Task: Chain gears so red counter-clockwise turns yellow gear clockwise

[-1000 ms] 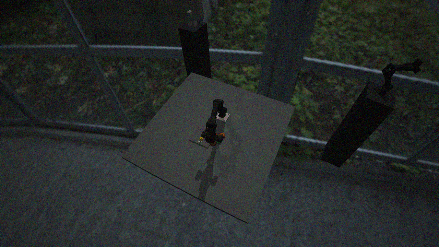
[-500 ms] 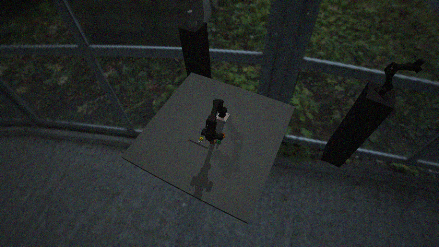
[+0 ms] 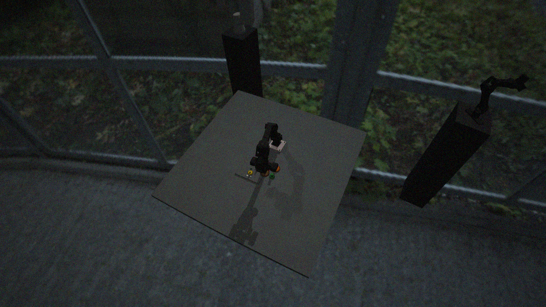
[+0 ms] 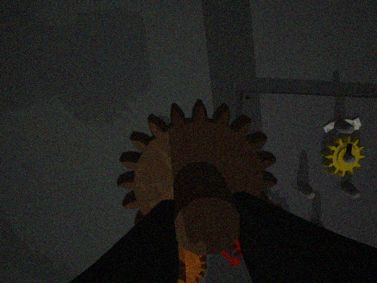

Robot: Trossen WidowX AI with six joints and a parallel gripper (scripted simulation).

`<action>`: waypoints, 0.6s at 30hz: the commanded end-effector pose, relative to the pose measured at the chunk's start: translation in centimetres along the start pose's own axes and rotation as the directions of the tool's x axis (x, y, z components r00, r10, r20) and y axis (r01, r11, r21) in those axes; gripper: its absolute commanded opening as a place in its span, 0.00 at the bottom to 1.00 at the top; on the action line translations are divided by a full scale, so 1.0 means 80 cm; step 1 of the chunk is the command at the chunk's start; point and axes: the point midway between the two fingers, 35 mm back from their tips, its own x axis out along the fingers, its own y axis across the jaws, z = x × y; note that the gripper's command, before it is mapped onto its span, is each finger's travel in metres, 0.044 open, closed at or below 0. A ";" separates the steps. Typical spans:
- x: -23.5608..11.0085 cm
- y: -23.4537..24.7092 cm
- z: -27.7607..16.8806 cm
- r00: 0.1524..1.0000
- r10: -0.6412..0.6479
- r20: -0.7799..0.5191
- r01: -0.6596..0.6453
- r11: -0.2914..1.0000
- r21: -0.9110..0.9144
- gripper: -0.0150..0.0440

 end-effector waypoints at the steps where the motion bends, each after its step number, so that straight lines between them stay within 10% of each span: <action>1: 0.000 -0.004 -0.002 1.000 -0.002 -0.004 0.002 1.000 0.002 0.25; 18: 0.011 -0.033 -0.015 1.000 -0.007 -0.010 0.007 1.000 0.002 0.25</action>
